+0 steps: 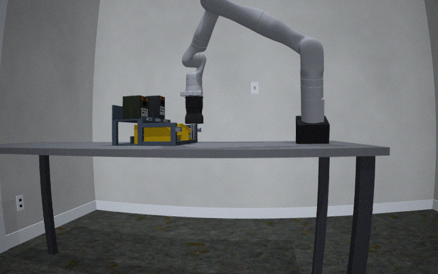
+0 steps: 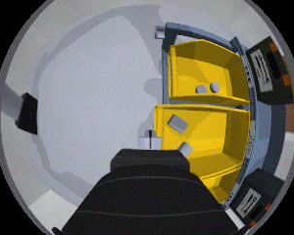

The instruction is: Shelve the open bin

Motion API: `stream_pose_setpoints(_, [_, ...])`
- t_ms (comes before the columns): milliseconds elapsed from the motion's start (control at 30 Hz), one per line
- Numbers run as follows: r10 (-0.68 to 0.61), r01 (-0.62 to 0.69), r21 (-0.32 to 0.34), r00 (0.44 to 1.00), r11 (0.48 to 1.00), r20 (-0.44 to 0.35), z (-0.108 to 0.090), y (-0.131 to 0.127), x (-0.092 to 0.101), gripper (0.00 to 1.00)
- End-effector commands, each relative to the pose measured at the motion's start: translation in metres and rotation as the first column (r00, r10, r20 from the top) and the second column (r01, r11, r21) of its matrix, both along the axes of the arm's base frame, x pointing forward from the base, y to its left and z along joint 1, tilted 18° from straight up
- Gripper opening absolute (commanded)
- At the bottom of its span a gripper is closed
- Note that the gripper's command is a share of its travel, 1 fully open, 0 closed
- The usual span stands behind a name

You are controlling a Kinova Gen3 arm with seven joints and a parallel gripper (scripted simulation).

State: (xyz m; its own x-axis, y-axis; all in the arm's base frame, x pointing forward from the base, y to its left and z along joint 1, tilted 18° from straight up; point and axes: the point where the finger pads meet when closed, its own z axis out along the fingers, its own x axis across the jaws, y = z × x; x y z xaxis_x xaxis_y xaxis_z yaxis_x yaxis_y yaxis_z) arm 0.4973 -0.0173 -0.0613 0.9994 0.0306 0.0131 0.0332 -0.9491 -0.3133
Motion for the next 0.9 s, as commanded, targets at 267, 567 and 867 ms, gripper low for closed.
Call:
stream_pose_setpoints(267, [0.0, 0.0, -0.001, 1.0, 1.0, 0.003, 0.001, 0.0, 0.008, 0.0])
stream_pose_setpoints(567, [0.0, 0.0, -0.001, 1.0, 1.0, 0.003, 0.001, 0.0, 0.013, 0.0])
stream_pose_setpoints(867, [0.0, 0.0, -0.001, 1.0, 1.0, 0.003, 0.001, 0.0, 0.018, 0.0])
